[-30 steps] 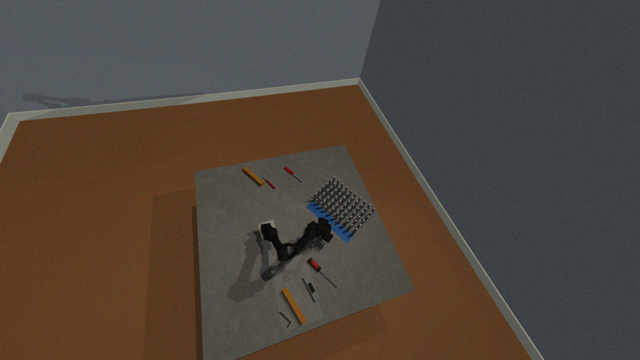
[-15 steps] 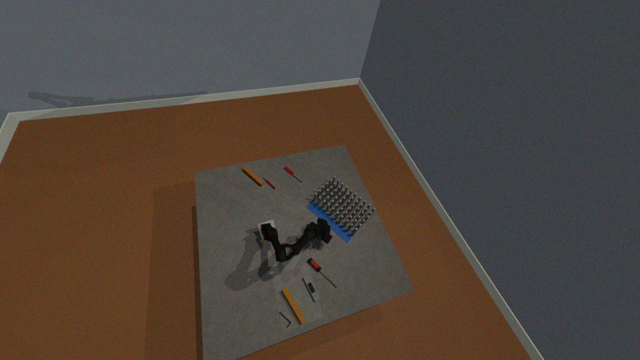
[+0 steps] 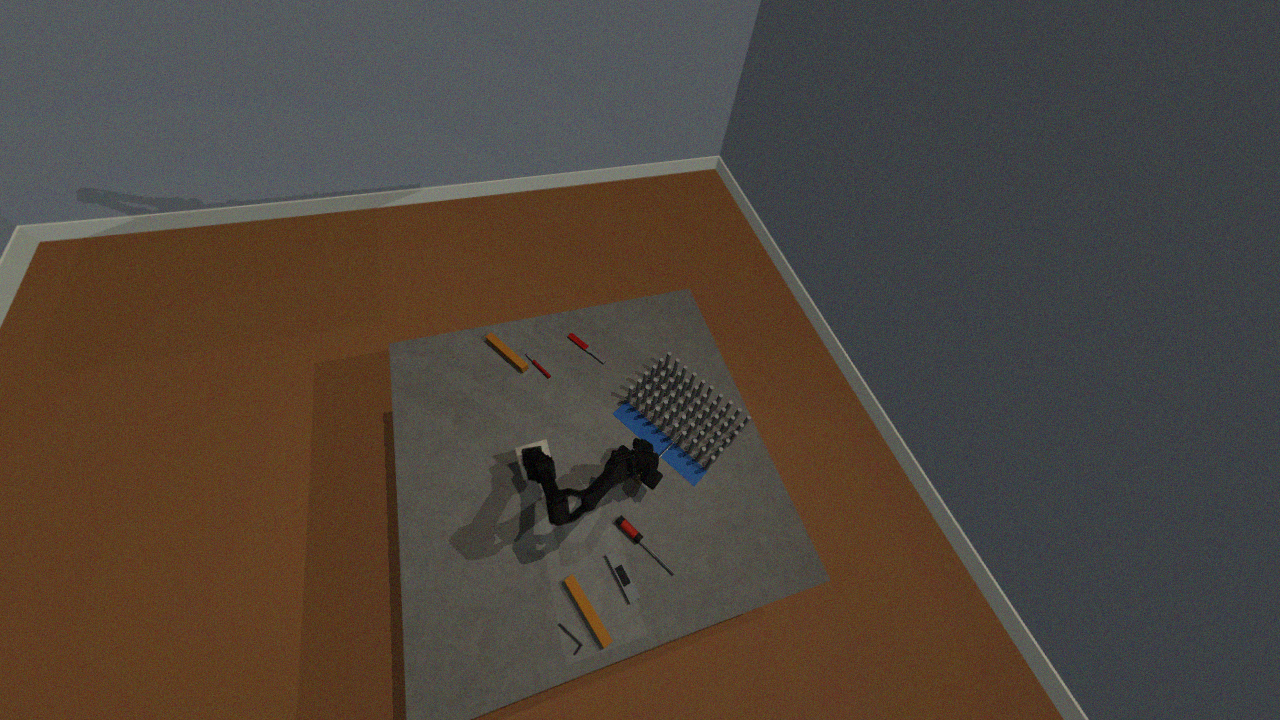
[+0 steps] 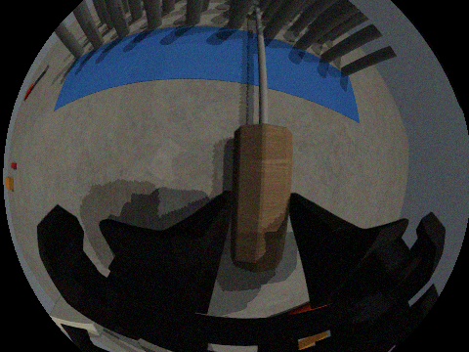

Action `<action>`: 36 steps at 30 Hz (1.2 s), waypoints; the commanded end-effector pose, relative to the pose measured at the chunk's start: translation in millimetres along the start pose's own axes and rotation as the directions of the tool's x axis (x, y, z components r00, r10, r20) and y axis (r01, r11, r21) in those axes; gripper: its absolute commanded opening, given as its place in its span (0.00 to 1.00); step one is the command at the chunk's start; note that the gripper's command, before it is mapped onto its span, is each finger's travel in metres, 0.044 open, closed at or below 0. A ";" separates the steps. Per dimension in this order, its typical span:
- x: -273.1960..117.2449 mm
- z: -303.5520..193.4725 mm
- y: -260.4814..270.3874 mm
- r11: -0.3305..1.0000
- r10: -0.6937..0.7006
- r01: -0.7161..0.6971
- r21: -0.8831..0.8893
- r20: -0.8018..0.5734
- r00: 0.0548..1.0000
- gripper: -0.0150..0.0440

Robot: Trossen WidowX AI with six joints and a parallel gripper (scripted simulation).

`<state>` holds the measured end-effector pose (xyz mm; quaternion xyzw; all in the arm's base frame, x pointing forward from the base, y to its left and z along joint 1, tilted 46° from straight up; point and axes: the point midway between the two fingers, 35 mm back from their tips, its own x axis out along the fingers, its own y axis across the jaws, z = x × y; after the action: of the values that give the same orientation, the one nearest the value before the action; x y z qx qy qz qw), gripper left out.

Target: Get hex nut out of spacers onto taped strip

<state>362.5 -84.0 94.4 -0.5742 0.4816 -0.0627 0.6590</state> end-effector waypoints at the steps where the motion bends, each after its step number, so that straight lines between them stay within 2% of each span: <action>1: -1.9 -3.1 0.6 1.000 0.001 -0.001 -0.008 0.002 1.000 0.25; 36: -9.0 -22.5 0.5 1.000 0.001 -0.001 -0.009 0.001 1.000 0.25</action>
<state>344.5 -93.3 101.0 -0.5744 0.4823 -0.0625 0.6585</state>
